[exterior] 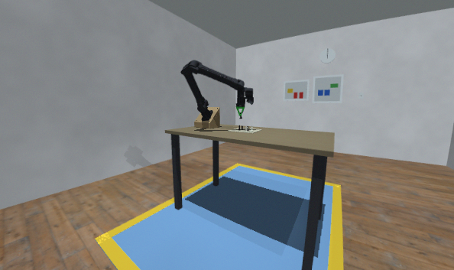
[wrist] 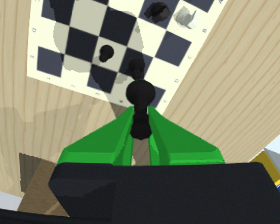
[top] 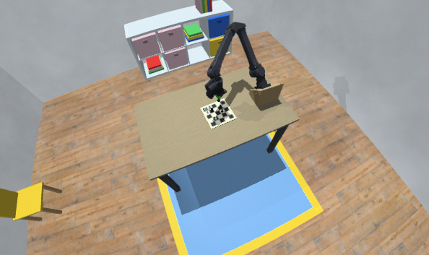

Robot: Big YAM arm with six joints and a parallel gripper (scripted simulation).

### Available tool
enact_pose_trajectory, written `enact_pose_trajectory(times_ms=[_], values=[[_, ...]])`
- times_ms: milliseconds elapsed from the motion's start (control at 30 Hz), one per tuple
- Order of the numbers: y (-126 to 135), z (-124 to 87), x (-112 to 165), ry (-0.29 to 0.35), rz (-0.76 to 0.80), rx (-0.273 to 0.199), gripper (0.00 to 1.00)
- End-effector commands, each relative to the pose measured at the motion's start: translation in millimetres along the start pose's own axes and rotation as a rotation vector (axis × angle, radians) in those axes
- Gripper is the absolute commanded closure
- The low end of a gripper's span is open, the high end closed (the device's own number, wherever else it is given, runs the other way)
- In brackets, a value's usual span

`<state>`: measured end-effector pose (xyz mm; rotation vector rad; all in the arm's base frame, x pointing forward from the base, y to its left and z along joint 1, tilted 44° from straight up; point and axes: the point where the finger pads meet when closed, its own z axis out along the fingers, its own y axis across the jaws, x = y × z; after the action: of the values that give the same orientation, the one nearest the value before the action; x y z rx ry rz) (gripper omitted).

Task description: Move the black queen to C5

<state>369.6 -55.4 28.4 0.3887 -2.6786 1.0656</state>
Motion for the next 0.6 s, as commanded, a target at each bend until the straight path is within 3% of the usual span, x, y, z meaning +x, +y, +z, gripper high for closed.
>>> enact_pose_trajectory(times_ms=[0, 100, 133, 167, 467, 567], values=[[-63, -19, -23, -0.033, 0.281, -0.007, 1.0], [-56, -10, -25, -0.024, 0.417, -0.012, 1.0], [-44, -19, -27, -0.042, 0.385, -0.005, 1.0], [-34, -9, -15, -0.015, 0.361, -0.002, 1.0], [-50, -25, -24, -0.062, 0.403, -0.009, 1.0], [-44, -6, -19, -0.031, 0.401, -0.008, 1.0]])
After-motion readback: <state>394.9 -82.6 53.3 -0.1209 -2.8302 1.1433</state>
